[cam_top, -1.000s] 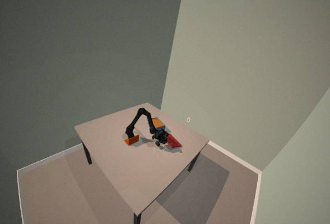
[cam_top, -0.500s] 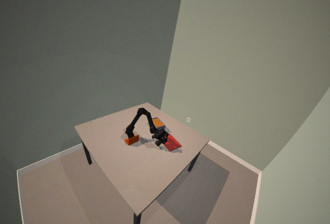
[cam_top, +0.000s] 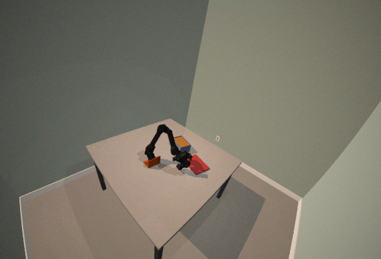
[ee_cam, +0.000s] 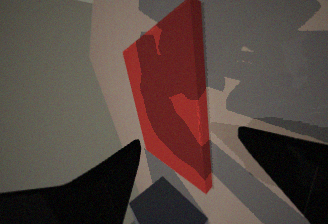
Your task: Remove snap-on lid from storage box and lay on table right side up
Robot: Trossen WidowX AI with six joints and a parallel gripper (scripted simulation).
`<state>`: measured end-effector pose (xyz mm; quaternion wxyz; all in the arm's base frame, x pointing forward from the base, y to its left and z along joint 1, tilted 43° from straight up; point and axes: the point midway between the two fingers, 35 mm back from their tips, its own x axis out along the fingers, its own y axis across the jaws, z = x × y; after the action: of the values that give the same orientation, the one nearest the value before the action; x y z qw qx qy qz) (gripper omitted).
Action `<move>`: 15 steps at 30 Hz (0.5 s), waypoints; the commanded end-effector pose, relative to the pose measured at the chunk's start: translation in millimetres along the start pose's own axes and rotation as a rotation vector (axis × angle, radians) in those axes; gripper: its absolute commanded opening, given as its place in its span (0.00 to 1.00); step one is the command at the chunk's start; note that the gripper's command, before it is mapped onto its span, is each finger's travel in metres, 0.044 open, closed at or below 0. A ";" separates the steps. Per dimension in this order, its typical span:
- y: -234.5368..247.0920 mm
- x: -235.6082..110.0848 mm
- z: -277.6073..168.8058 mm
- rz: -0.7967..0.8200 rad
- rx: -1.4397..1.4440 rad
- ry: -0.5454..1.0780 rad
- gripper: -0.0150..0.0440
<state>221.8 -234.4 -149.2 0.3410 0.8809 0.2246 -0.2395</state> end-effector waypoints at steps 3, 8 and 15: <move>-5.5 -10.1 -1.2 0.006 -0.005 0.003 1.00; -12.2 -17.8 -1.0 0.005 -0.005 0.003 1.00; -21.5 -28.7 -0.7 0.004 -0.005 0.002 1.00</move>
<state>192.3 -227.2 -145.7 0.3411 0.8805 0.2251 -0.2402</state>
